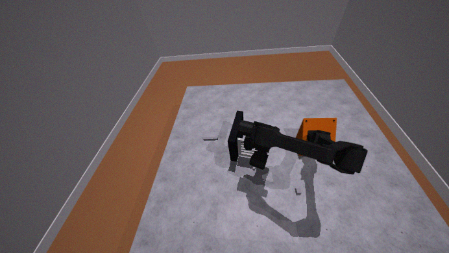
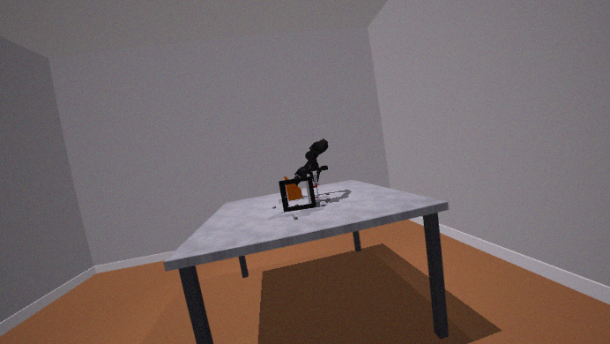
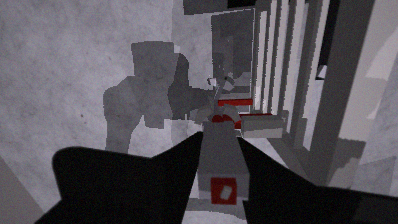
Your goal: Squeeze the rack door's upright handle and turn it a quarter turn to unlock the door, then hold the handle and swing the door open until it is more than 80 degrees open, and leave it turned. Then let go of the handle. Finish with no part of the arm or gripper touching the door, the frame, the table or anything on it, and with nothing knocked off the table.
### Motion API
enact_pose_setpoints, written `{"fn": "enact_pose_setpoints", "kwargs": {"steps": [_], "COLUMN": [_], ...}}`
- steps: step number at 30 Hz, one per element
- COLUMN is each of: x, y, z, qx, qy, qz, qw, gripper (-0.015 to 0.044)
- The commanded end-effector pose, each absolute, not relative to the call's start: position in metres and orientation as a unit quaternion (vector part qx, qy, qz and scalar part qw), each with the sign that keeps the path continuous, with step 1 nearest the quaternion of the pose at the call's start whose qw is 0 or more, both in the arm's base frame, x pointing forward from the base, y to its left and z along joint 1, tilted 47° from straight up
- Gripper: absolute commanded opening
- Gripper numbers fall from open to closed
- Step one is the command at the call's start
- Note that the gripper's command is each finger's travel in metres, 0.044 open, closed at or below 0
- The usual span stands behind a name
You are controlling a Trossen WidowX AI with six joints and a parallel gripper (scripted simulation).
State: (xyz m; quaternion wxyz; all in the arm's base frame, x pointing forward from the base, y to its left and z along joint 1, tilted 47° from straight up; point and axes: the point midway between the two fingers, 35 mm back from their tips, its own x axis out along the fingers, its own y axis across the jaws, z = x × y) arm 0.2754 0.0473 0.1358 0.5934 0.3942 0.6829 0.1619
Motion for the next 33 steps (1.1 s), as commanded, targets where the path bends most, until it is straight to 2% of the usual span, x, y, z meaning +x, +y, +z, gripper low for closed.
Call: {"fn": "enact_pose_setpoints", "kwargs": {"steps": [1, 9, 10, 33], "x": [0.276, 0.276, 0.276, 0.276], "y": [0.048, 0.048, 0.048, 0.02], "z": [0.136, 0.136, 0.136, 0.161], "qx": [0.397, 0.397, 0.397, 0.408], "qy": [0.683, 0.683, 0.683, 0.674], "qz": [0.161, 0.161, 0.161, 0.145], "qw": [0.592, 0.592, 0.592, 0.599], "gripper": [0.0063, 0.0273, 0.0283, 0.0283]}}
